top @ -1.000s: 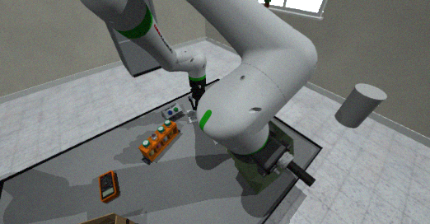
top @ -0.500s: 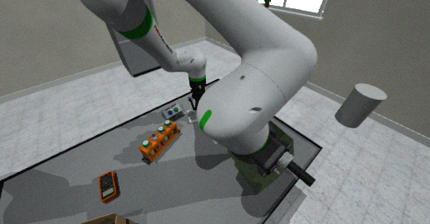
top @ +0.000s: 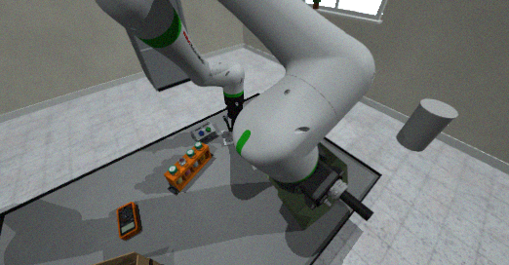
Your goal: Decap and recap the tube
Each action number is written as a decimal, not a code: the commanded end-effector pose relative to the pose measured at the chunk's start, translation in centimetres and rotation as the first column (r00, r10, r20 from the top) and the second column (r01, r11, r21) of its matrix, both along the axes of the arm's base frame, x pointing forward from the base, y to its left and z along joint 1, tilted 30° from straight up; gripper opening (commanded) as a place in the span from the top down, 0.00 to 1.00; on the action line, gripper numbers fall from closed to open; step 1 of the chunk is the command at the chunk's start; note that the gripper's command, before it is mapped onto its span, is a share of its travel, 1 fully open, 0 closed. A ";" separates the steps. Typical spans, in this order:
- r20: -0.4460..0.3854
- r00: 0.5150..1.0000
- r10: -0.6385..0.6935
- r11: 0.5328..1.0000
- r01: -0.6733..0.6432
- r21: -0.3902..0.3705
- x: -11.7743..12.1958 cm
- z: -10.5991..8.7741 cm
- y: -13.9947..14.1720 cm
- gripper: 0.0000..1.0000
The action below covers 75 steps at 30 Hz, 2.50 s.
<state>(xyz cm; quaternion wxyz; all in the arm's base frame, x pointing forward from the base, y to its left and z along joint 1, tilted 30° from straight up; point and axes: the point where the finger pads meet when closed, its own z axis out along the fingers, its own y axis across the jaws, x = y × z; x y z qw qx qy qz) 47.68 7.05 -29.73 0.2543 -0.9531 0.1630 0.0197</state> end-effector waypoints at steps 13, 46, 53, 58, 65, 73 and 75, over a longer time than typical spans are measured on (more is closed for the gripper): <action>0.001 1.000 0.000 1.000 0.000 -0.001 0.1 0.0 0.0 0.64; 0.001 1.000 0.000 1.000 0.000 -0.001 -0.5 10.0 -5.7 0.64; 0.001 1.000 0.000 1.000 0.000 -0.001 -0.6 12.0 -6.8 0.64; -0.143 0.957 -0.252 0.967 0.254 -0.006 1.1 12.6 -4.2 0.90; -0.262 0.852 -0.454 0.887 0.461 -0.038 2.5 13.0 -2.1 0.90; -0.394 0.632 -0.667 0.719 0.685 -0.119 4.3 13.7 0.7 0.90; -0.422 0.564 -0.710 0.667 0.731 -0.146 4.7 13.9 1.4 0.90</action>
